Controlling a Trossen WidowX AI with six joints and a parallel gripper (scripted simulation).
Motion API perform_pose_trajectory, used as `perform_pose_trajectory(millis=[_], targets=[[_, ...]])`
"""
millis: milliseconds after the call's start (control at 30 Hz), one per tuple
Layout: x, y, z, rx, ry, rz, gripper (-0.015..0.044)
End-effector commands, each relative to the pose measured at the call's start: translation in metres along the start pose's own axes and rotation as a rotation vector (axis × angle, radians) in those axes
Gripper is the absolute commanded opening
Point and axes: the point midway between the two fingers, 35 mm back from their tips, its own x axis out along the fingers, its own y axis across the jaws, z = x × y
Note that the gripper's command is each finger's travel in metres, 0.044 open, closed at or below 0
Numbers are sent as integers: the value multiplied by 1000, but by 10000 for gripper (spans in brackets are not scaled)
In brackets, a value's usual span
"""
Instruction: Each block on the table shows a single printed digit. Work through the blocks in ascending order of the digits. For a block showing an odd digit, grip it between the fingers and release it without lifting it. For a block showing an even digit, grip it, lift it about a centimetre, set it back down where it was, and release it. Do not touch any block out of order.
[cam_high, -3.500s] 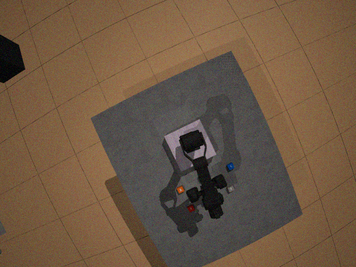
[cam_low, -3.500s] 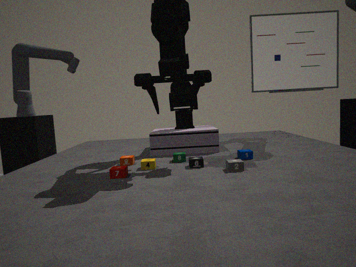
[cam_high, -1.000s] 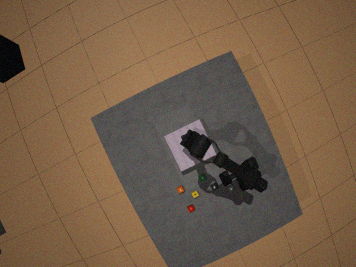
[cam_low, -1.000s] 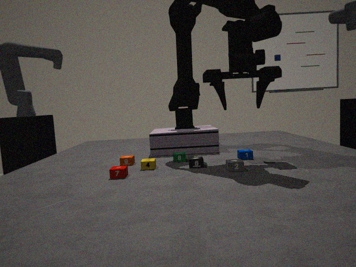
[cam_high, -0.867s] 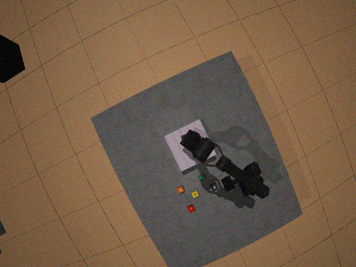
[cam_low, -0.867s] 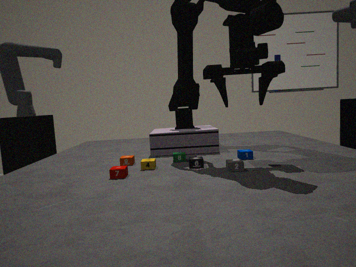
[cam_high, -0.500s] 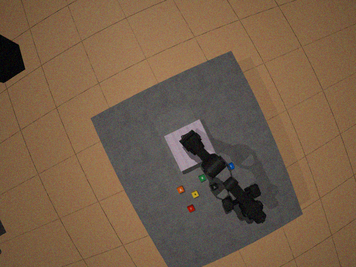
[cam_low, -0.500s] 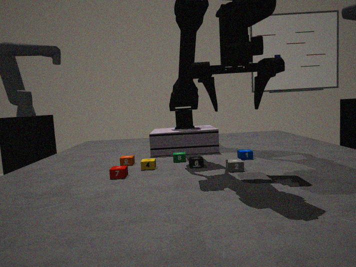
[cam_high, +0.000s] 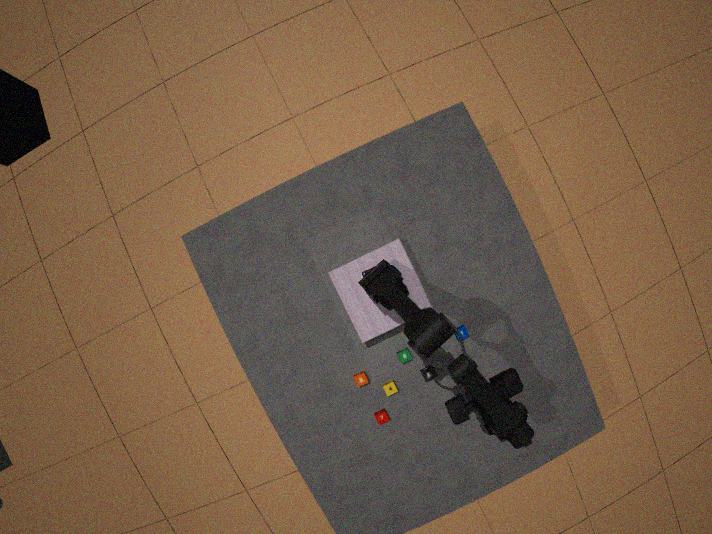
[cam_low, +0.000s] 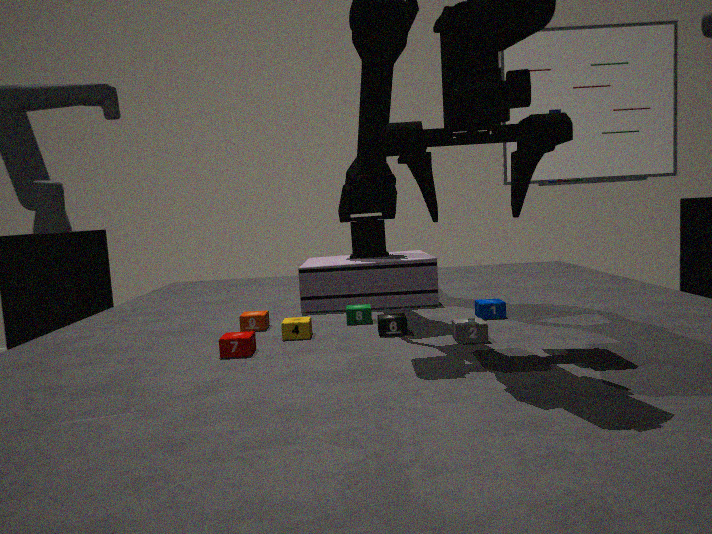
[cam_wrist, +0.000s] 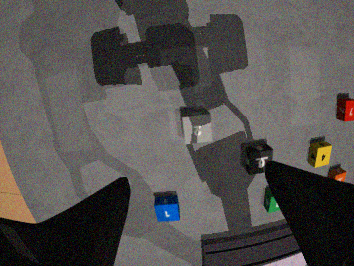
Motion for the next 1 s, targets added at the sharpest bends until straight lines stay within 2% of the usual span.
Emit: perform_pose_trajectory(millis=[0,67,267,533,967], targets=[[2,-3,1,-6,9,-4,400],[2,-24,8,-6,8,-5,400],[1,-129,24,-6,6,-13,400],[-2,-263,3,-6,8,-25,400],[-2,-267,1,-6,9,-25,400]])
